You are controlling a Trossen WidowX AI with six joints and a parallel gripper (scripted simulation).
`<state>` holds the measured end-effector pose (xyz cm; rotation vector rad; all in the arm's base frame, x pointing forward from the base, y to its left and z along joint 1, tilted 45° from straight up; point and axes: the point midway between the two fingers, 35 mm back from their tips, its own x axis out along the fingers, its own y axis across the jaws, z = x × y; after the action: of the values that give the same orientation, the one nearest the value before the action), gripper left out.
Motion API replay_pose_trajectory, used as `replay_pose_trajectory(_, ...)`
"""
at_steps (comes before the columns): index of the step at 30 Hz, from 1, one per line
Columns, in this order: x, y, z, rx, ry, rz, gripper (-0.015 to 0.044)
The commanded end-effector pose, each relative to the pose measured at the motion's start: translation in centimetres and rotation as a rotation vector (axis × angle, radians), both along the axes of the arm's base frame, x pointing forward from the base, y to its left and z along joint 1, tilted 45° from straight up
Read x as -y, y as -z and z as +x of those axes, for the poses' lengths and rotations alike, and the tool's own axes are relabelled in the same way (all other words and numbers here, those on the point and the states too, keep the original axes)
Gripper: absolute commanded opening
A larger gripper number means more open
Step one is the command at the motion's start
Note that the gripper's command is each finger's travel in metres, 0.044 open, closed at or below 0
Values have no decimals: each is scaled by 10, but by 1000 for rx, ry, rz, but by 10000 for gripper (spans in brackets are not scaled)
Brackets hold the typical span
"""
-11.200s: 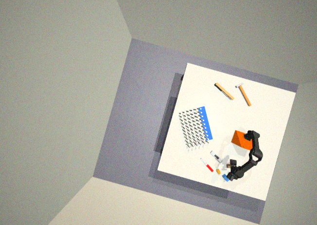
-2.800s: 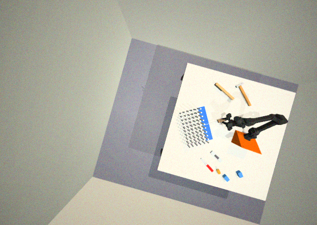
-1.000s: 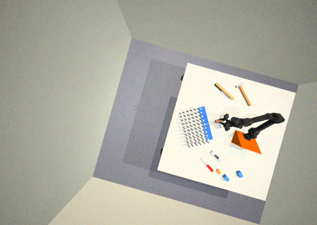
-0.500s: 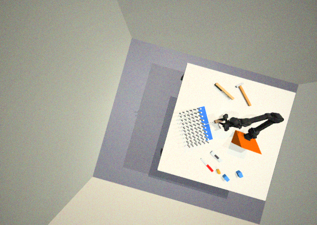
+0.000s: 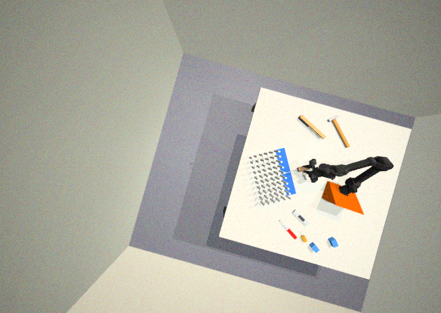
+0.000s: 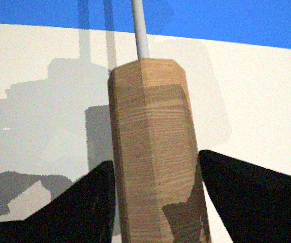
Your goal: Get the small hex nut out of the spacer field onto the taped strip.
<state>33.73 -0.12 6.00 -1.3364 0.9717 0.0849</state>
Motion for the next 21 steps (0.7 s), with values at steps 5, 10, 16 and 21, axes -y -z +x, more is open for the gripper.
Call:
replay_pose_trajectory(5,-3,-1,6,14,4,5,0)
replay_pose_trajectory(10,-4,0,8,14,4,5,0)
replay_pose_trajectory(16,-6,1,11,14,4,5,0)
replay_pose_trajectory(21,-7,2,13,15,4,5,0)
